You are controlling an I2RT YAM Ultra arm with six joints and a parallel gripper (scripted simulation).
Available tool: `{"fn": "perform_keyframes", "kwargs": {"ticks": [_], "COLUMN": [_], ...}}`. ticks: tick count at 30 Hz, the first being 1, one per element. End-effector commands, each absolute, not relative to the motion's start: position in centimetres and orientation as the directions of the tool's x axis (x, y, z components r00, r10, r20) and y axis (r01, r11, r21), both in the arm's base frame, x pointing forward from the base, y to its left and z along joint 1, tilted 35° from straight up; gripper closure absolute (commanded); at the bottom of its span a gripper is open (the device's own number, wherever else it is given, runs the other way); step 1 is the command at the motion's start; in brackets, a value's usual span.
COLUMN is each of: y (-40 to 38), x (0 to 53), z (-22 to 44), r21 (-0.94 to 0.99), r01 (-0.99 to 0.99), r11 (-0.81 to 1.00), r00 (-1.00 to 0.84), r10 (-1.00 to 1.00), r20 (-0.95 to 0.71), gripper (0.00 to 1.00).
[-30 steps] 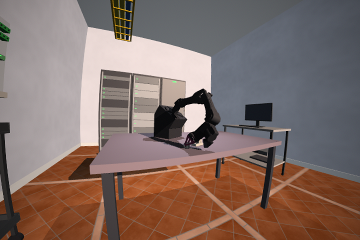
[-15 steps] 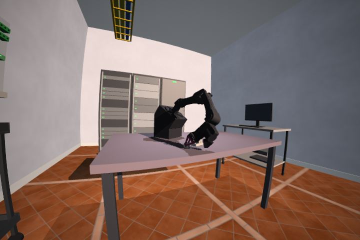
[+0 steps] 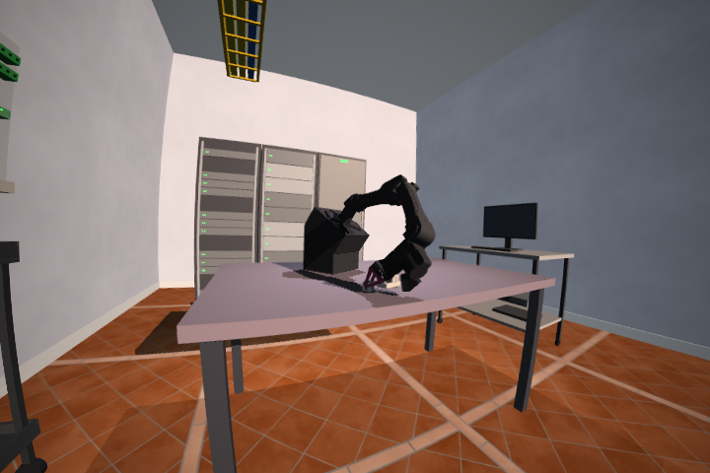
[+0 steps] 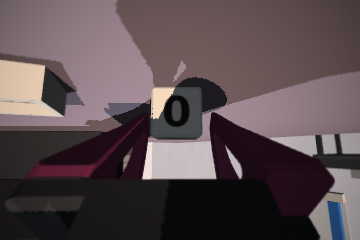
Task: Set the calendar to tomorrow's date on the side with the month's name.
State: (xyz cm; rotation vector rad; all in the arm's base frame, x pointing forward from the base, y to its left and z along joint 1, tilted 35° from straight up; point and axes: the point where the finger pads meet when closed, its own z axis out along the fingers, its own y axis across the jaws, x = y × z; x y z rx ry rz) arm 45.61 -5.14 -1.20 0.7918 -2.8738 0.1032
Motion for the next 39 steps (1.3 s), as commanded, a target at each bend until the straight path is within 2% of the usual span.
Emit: {"fn": "perform_keyframes", "kwargs": {"ticks": [1, 5, 6, 39], "y": [-5.15, -5.15, -5.15, -5.18], "x": [45.80, 45.80, 45.80, 45.80], "z": [-1.79, -1.79, -1.79, -1.79], "r21": [-0.021, -0.021, -0.021, -0.022], "r01": [-0.507, -0.507, -0.507, -0.508], "r11": [0.862, 0.862, 0.862, 0.861], "r00": [-0.851, -0.851, -0.851, -0.851], "r10": [-0.497, -0.497, -0.497, -0.497], "r20": [0.168, 0.168, 0.168, 0.169], "gripper": [0.53, 0.53, 0.73, 0.73]}}
